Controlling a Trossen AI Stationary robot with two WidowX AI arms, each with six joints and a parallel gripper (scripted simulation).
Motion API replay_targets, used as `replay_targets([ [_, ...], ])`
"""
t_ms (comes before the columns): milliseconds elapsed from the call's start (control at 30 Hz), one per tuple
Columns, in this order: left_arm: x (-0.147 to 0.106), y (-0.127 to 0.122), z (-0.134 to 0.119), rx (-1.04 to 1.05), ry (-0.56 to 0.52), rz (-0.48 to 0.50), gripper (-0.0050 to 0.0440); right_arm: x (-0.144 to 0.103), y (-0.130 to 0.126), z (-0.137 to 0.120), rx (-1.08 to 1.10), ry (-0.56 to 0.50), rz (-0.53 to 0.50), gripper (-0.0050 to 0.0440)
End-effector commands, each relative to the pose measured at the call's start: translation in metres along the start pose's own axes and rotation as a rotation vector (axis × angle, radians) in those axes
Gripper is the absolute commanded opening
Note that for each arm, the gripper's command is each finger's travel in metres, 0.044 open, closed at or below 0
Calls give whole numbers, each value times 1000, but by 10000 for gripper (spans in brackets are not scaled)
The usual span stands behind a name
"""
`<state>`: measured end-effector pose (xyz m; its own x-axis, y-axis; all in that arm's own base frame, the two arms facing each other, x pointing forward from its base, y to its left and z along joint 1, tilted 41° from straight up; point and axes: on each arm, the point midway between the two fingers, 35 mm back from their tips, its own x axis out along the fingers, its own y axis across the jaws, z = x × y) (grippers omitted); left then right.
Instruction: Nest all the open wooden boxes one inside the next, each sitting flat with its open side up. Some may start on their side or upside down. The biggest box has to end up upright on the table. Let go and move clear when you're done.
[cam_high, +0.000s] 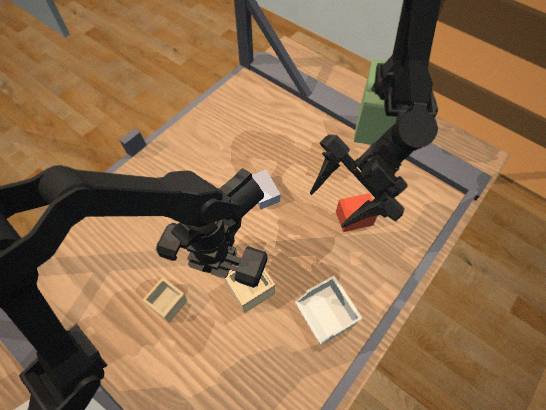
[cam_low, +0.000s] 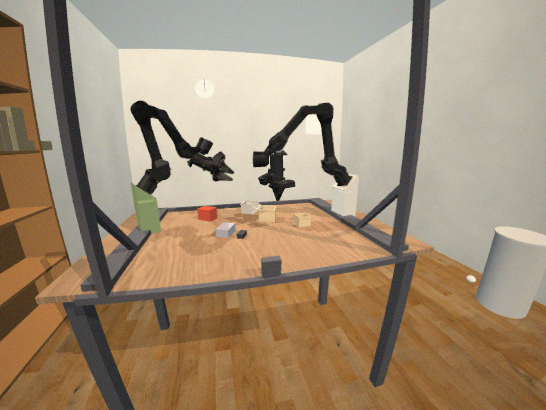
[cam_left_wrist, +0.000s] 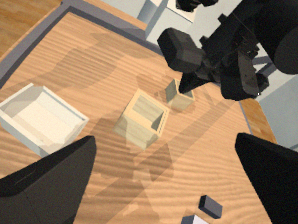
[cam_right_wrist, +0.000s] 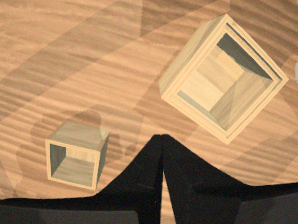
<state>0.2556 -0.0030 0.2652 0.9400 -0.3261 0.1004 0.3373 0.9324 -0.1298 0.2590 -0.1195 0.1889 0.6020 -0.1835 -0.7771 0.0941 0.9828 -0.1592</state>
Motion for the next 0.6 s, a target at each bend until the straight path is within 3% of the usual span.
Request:
replay_targets([
  [0, 13, -2, 1, -70, 49, 48, 400, -4, 8, 0, 19, -23, -18, -50],
  [300, 30, -16, -40, -221, 297, 163, 400, 5, 34, -14, 92, -21, -16, -50],
  [567, 26, -33, -73, -223, 523, 266, 400, 11, 54, -27, 151, -23, -16, -50],
])
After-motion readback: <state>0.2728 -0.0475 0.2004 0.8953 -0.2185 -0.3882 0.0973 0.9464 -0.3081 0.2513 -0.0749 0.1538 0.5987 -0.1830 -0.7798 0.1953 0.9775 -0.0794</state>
